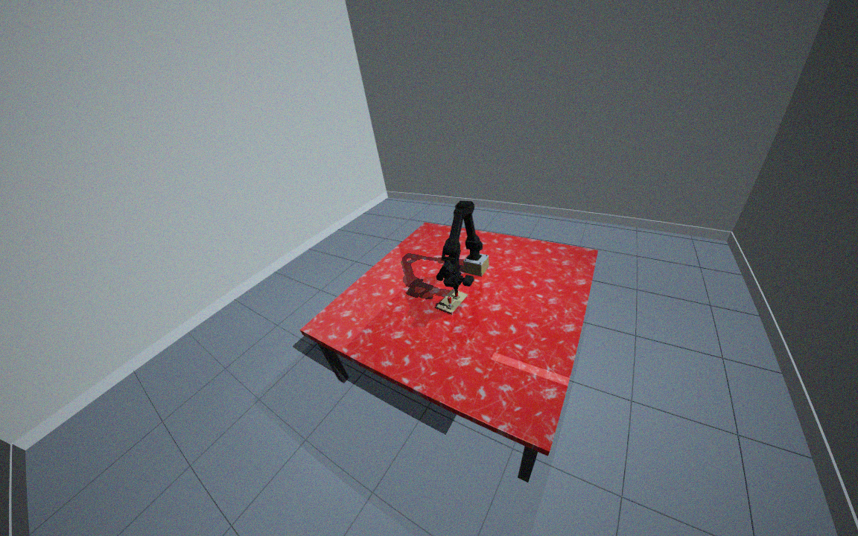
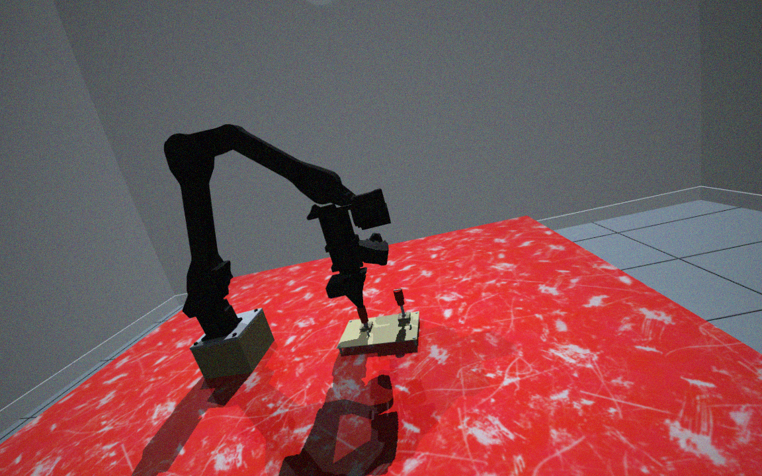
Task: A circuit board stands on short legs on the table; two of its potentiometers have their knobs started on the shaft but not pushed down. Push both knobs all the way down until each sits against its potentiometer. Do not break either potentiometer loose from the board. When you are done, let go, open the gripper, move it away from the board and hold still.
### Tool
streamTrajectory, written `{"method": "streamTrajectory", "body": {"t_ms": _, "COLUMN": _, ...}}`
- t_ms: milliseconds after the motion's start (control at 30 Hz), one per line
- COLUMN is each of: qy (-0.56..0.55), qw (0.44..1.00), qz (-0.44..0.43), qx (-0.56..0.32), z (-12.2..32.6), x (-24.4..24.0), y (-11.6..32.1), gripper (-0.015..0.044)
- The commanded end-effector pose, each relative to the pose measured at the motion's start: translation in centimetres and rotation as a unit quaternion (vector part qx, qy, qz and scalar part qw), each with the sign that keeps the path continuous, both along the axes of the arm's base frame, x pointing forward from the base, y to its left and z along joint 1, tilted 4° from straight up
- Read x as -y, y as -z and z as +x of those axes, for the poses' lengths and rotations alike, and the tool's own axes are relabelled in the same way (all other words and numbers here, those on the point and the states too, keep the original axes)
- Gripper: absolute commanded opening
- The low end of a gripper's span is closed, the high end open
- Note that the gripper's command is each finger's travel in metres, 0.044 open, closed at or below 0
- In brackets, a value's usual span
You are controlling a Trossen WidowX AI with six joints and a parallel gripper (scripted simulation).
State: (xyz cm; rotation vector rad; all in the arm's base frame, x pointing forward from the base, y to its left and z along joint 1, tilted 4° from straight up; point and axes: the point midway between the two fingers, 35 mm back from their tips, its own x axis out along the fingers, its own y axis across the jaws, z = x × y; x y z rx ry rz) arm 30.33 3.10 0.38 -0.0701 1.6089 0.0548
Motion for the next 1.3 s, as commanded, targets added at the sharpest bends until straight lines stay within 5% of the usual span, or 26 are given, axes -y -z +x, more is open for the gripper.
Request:
{"method": "streamTrajectory", "body": {"t_ms": 0, "qy": 0.001, "qw": 1.0, "qz": -0.002, "qx": 0.0, "z": 0.1, "x": 0.1, "y": 0.1, "gripper": 0.0}}
{"method": "streamTrajectory", "body": {"t_ms": 433, "qy": 0.001, "qw": 1.0, "qz": -0.002, "qx": 0.0, "z": 0.1, "x": 0.0, "y": -1.7, "gripper": 0.0}}
{"method": "streamTrajectory", "body": {"t_ms": 700, "qy": 0.0, "qw": 1.0, "qz": 0.0, "qx": -0.001, "z": 0.1, "x": 0.0, "y": -1.2, "gripper": 0.021}}
{"method": "streamTrajectory", "body": {"t_ms": 967, "qy": 0.001, "qw": 1.0, "qz": -0.002, "qx": 0.003, "z": 5.1, "x": -0.4, "y": -4.1, "gripper": 0.0}}
{"method": "streamTrajectory", "body": {"t_ms": 1267, "qy": 0.001, "qw": 1.0, "qz": -0.001, "qx": 0.003, "z": 8.5, "x": -0.7, "y": -6.5, "gripper": 0.0}}
